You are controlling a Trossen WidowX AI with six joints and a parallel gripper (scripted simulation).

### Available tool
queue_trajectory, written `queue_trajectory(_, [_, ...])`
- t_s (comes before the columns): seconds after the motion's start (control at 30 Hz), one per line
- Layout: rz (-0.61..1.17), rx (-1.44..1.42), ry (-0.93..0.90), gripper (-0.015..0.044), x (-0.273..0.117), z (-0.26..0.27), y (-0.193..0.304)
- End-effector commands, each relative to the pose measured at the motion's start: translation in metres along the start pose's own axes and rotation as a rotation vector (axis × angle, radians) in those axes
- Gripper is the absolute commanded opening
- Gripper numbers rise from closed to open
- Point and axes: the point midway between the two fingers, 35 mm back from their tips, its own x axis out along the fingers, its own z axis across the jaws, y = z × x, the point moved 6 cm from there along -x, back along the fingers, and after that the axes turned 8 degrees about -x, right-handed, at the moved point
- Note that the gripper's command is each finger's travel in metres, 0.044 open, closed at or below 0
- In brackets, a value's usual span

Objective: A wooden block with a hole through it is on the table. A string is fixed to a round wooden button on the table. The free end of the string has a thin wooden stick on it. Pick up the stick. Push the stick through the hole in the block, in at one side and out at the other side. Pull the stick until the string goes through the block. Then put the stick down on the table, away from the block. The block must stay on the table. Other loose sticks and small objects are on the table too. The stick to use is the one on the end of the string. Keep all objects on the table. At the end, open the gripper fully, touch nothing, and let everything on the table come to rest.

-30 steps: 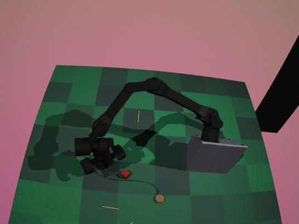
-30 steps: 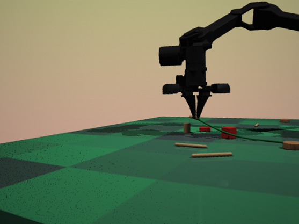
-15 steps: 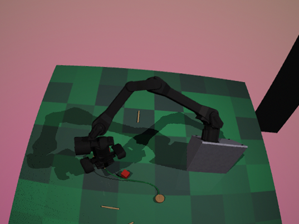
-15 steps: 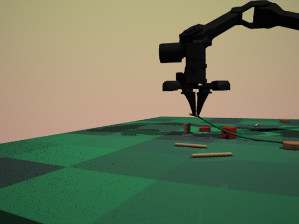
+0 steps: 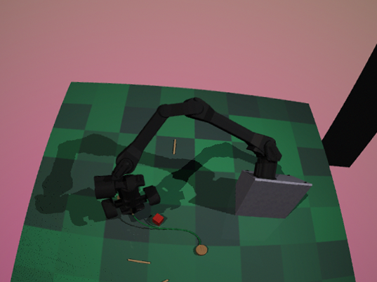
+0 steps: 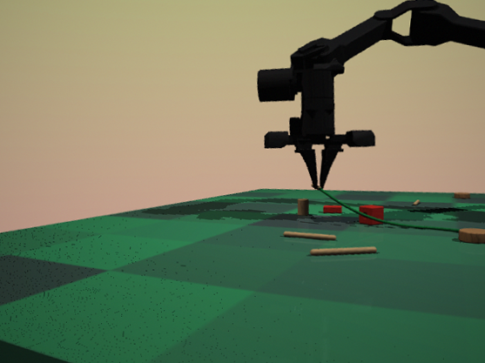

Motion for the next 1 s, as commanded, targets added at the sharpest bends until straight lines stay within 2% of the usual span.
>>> queue_trajectory(0.0, [0.004, 0.064, -0.006, 0.0, -0.002, 0.003, 0.006])
queue_trajectory(0.97, [0.01, 0.511, -0.012, 0.0, -0.003, 0.012, 0.043])
